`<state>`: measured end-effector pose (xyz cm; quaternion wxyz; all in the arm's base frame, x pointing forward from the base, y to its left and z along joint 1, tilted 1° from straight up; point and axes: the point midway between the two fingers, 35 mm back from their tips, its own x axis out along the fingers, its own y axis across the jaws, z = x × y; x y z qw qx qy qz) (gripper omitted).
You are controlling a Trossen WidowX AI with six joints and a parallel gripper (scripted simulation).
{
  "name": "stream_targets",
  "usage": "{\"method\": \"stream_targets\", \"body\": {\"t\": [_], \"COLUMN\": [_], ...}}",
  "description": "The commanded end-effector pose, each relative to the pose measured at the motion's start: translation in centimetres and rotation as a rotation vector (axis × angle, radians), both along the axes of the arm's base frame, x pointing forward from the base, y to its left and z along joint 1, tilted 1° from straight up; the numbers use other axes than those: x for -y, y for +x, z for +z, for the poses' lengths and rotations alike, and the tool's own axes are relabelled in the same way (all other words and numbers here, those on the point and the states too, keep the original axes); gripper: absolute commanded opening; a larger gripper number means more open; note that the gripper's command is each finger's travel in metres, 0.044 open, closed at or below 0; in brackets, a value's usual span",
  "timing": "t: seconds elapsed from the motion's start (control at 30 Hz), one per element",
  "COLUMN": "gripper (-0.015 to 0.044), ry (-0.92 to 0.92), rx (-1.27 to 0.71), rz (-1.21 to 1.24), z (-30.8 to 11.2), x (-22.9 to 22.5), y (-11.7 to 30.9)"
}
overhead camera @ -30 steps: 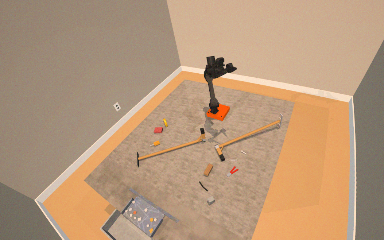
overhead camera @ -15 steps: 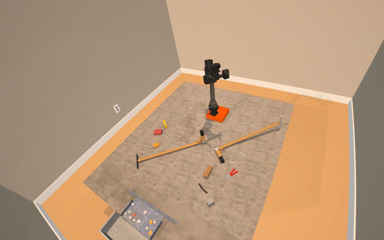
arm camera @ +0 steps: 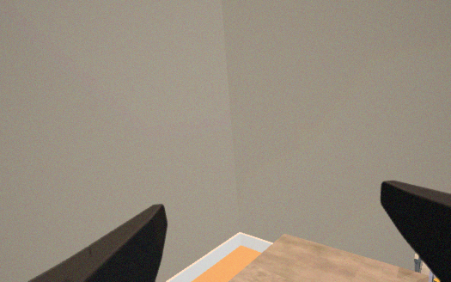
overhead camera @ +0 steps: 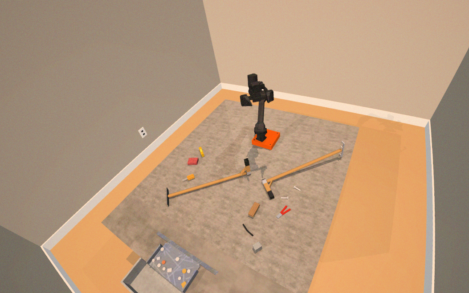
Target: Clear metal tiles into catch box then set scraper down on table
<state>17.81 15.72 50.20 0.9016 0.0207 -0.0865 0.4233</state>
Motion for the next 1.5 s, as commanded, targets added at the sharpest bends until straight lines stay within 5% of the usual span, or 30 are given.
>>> {"method": "stream_targets", "body": {"t": [0.0, 1.47], "gripper": [0.0440, 0.0440], "ry": [-0.018, -0.089], "rx": [-0.038, -0.369], "rz": [-0.088, -0.894], "z": [-1.0, -8.5], "x": [1.3, 17.0], "y": [1.3, 5.3]}}
